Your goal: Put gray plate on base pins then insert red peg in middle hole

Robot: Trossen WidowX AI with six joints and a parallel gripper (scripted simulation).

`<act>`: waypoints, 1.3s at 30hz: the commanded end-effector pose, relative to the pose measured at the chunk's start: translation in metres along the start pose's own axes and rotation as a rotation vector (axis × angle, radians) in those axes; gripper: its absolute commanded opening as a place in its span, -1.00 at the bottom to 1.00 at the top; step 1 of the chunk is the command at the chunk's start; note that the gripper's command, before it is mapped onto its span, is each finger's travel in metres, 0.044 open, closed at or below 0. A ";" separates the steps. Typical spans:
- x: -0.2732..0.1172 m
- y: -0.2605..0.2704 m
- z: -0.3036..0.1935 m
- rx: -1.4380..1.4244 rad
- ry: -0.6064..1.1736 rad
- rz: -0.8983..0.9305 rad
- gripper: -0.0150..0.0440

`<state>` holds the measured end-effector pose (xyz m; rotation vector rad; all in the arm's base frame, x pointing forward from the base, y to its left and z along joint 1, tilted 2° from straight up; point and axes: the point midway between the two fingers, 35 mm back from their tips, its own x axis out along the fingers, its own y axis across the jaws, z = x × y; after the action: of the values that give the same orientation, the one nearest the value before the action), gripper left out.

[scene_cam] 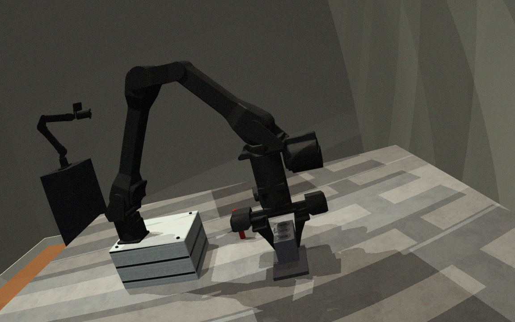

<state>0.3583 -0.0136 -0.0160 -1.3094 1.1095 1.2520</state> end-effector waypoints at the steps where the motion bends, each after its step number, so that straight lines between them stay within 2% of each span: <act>1: 0.007 0.001 0.001 -0.001 -0.005 0.004 -0.49; 16: 0.012 0.001 0.000 -0.001 0.000 0.003 -0.49; 33: 0.012 0.001 0.000 -0.001 0.000 0.003 1.00; 37: 0.009 0.000 0.000 0.000 0.000 0.003 1.00; 39: -0.012 -0.003 -0.002 0.000 0.002 0.001 1.00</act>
<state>0.3558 -0.0136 -0.0228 -1.2994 1.1225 1.2672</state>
